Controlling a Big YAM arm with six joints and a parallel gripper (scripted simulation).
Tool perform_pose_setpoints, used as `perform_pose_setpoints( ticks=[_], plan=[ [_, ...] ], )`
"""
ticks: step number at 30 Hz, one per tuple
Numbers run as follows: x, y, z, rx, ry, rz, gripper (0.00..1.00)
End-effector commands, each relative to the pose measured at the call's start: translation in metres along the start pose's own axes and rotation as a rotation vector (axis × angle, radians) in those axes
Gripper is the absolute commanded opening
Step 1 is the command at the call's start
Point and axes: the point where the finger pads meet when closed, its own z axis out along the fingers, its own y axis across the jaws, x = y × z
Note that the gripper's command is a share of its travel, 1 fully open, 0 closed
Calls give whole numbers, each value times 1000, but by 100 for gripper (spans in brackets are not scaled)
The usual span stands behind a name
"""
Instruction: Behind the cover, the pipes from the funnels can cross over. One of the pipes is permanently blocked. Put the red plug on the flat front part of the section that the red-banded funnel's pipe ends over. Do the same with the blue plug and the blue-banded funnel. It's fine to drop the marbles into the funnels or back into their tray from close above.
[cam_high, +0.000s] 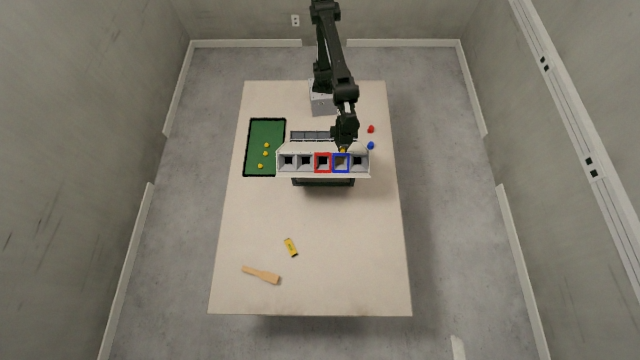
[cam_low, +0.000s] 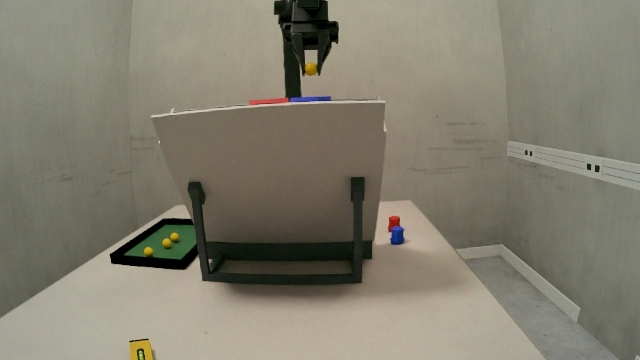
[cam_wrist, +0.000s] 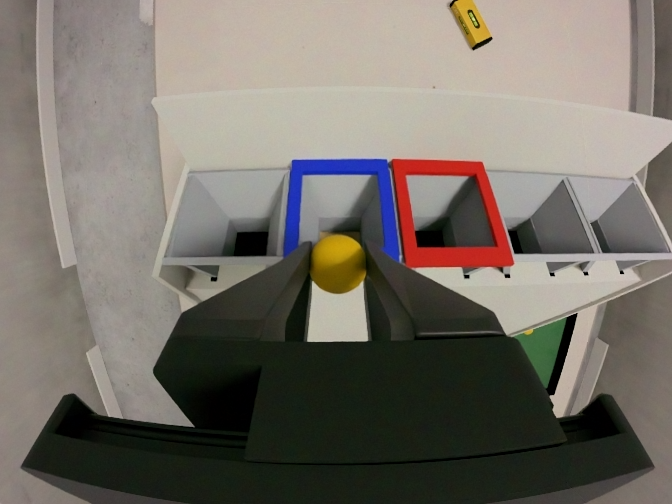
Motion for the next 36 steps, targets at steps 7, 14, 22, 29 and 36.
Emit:
perform_pose_setpoints(
  ticks=[7, 14, 22, 29, 36],
  plan=[
    [-22, -3, -6, -11, -71, -2, 0],
    [-22, -3, -6, -11, -74, -2, 0],
    [-22, -3, -7, -11, -73, -2, 0],
    [-22, -3, -7, -10, -70, -2, 0],
    [-23, -2, -7, -9, -61, -3, 0]
  ],
)
